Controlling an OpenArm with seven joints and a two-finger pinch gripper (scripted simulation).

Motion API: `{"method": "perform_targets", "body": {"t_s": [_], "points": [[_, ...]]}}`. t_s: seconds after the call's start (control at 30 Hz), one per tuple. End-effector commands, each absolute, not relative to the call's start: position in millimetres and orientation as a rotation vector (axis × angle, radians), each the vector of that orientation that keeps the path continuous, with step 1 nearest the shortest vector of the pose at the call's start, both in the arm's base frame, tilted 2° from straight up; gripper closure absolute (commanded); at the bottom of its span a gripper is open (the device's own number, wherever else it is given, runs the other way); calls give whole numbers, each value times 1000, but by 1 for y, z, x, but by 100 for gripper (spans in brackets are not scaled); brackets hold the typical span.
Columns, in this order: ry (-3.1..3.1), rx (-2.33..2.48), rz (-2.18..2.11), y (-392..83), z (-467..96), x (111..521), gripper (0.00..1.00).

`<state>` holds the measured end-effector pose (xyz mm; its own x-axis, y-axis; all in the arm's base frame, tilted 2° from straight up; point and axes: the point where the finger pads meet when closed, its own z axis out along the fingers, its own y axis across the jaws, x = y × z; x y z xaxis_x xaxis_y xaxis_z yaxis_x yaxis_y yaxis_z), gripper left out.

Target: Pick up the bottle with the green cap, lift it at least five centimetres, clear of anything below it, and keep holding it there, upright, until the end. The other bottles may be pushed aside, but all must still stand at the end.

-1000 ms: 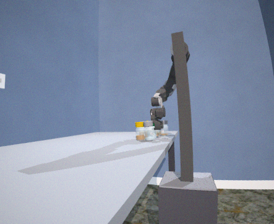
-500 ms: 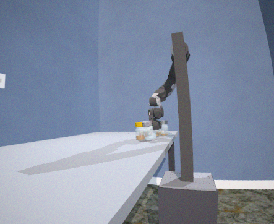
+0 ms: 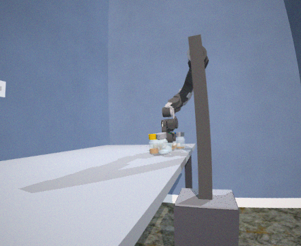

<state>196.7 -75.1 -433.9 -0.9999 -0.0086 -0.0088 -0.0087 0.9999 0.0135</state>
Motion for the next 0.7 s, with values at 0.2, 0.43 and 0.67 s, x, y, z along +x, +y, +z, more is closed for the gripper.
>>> {"method": "perform_targets", "body": {"t_s": [0.2, 0.43, 0.67], "points": [[3114, -12, 38, -74, -431, 214, 55], [3123, -15, 28, -75, -432, 211, 55], [3114, -10, 37, -74, -431, 216, 55]]}}
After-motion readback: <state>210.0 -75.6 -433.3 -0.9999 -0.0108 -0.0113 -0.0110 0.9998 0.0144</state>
